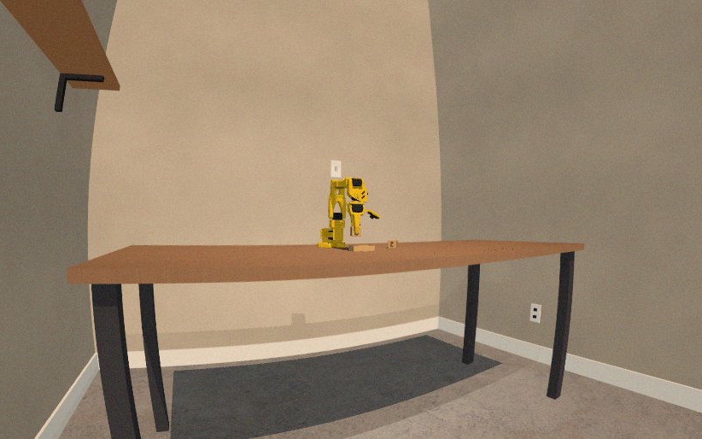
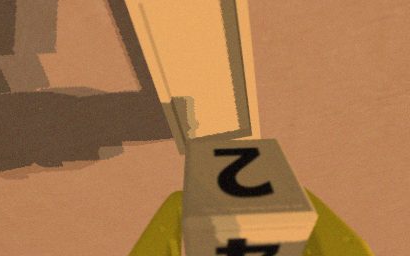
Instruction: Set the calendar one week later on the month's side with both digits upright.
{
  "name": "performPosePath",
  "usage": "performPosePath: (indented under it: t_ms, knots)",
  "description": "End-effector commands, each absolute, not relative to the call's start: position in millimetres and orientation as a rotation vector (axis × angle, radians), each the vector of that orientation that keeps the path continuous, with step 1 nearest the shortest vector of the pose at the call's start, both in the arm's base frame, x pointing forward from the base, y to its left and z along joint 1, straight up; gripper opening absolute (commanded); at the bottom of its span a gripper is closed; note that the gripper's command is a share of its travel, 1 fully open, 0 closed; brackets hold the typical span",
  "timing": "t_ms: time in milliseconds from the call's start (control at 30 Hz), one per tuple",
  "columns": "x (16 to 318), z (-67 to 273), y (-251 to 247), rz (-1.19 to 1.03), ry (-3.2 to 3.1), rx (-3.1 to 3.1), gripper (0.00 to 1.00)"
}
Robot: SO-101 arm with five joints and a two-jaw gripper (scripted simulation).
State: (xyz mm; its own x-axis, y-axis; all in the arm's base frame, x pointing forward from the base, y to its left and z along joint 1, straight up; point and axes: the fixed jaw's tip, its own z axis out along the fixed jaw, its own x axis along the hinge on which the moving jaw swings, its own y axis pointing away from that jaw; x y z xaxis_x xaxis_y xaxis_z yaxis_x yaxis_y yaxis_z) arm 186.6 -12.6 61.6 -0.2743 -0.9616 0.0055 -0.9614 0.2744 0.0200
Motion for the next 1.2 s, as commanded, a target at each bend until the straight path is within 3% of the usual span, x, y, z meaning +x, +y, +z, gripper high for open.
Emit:
performPosePath:
  t_ms: [0,1167]
  knots:
    - [191.5,69.3,7.1,0.026,-2.429,2.025,0.00]
    - [189.5,73.8,28.6,0.038,-2.342,2.146,0.00]
